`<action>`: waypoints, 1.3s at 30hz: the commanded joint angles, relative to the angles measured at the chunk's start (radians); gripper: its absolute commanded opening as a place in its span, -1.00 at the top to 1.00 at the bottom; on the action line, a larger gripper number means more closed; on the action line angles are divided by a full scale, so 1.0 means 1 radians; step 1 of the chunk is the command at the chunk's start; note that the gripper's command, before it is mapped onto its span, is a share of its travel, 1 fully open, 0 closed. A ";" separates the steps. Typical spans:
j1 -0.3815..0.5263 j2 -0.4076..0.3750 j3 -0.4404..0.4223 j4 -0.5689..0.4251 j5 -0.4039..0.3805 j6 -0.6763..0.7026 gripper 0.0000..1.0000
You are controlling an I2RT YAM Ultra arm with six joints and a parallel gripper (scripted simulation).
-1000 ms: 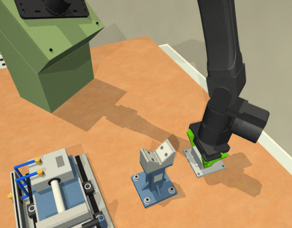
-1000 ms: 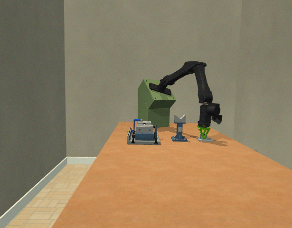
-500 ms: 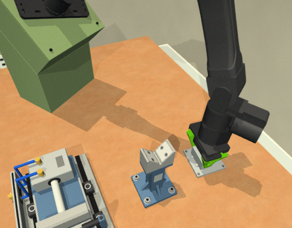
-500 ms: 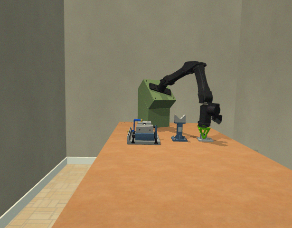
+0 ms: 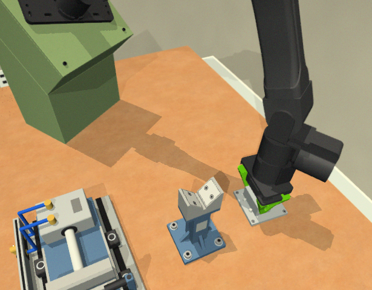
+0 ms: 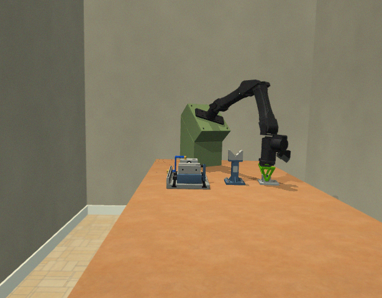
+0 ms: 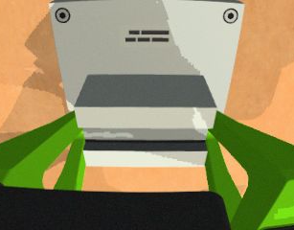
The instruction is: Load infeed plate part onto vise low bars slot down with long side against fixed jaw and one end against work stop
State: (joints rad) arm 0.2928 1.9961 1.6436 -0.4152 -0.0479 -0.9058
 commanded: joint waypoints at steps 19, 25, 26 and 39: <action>0.003 -0.066 -0.028 -0.030 -0.004 0.002 1.00; -0.002 -0.096 -0.048 -0.046 -0.006 0.000 1.00; -0.002 -0.096 -0.048 -0.046 -0.006 0.000 1.00; -0.015 -0.214 -0.089 -0.120 -0.012 -0.009 1.00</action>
State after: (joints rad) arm 0.2932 1.8381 1.5658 -0.5014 -0.0490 -0.9066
